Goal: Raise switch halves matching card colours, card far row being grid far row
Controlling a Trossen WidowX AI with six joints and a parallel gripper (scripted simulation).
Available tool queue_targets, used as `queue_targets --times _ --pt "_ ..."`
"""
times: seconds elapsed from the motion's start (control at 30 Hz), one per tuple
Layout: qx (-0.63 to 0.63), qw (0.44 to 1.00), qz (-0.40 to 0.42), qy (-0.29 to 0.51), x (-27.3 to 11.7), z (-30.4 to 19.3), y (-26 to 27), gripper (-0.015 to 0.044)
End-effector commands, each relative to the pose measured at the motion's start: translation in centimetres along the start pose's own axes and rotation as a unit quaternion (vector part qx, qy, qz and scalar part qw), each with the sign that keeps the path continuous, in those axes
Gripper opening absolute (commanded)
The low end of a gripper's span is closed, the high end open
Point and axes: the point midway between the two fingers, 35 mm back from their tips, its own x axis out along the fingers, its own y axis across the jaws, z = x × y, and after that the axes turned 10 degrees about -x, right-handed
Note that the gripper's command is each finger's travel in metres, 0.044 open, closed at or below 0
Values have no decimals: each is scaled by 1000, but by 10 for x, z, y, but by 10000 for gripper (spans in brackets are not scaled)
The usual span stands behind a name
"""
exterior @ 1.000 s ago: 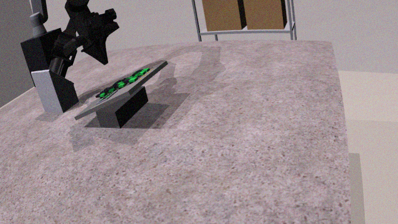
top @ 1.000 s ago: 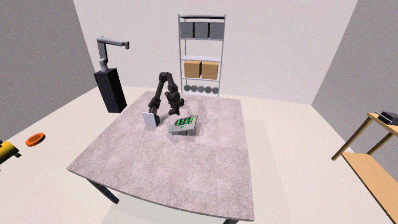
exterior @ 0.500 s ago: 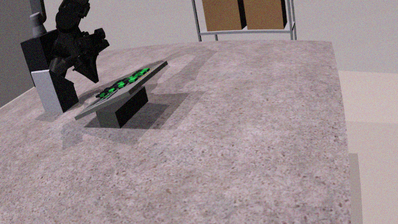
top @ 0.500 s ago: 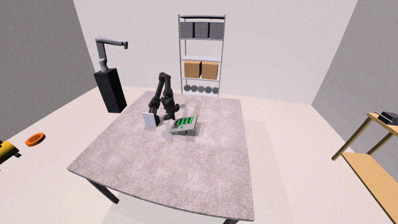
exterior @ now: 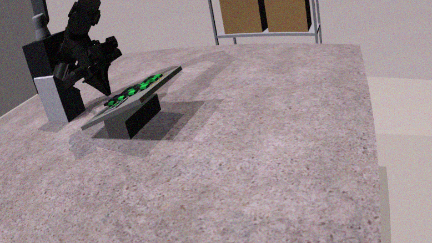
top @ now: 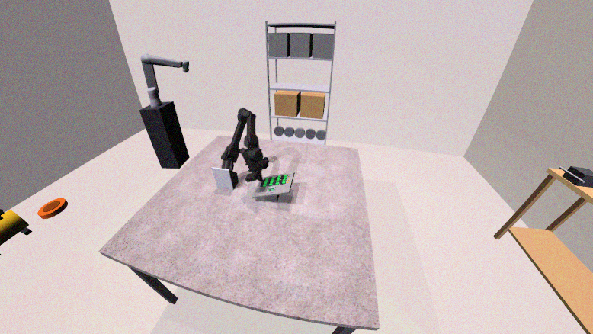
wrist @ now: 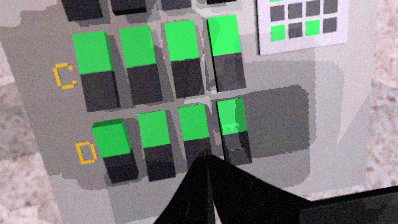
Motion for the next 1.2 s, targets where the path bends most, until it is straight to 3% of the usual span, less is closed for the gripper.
queue_targets --times 0.0,1.17 --pt "4 1000 4 0 6 -2 2 0" --pt "4 1000 4 0 11 -2 2 0"
